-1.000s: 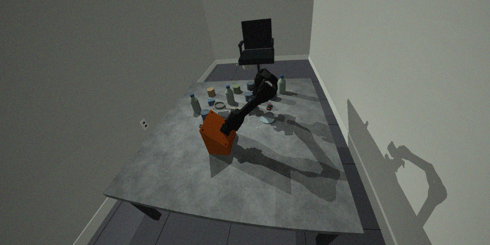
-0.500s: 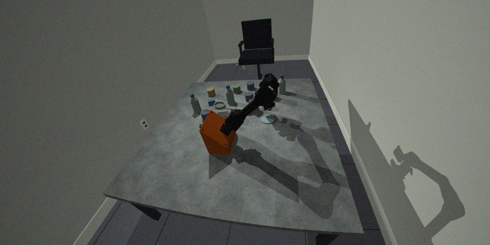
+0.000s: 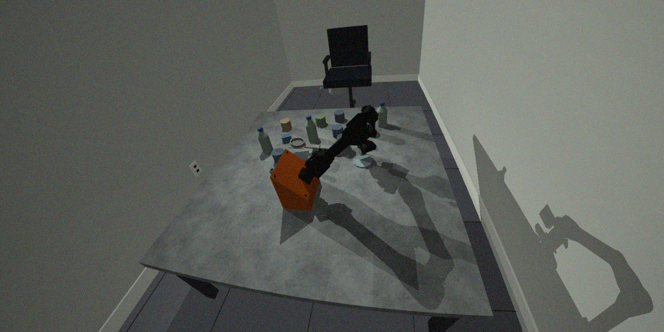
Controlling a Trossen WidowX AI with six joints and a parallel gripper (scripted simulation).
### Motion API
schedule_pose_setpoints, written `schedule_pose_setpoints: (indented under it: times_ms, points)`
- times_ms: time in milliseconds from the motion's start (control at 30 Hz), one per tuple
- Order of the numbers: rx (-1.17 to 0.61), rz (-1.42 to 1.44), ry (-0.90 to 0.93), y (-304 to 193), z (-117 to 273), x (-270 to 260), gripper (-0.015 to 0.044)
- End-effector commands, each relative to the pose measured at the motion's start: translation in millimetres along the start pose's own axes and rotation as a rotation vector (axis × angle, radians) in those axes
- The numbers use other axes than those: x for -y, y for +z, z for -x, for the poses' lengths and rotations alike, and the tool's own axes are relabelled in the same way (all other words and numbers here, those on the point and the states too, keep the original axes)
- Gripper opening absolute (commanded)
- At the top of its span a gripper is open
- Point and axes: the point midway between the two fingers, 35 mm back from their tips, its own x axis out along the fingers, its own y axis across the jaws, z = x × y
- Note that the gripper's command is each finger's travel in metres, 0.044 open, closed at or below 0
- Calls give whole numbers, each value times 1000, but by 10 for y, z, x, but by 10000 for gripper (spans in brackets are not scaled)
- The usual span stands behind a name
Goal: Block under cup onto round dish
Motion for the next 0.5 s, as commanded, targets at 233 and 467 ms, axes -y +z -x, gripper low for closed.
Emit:
schedule_pose_setpoints:
  times_ms: [233,467]
  points:
    - [-4,9,-1,-24,-279,9,0]
    - [-4,9,-1,-23,-345,8,0]
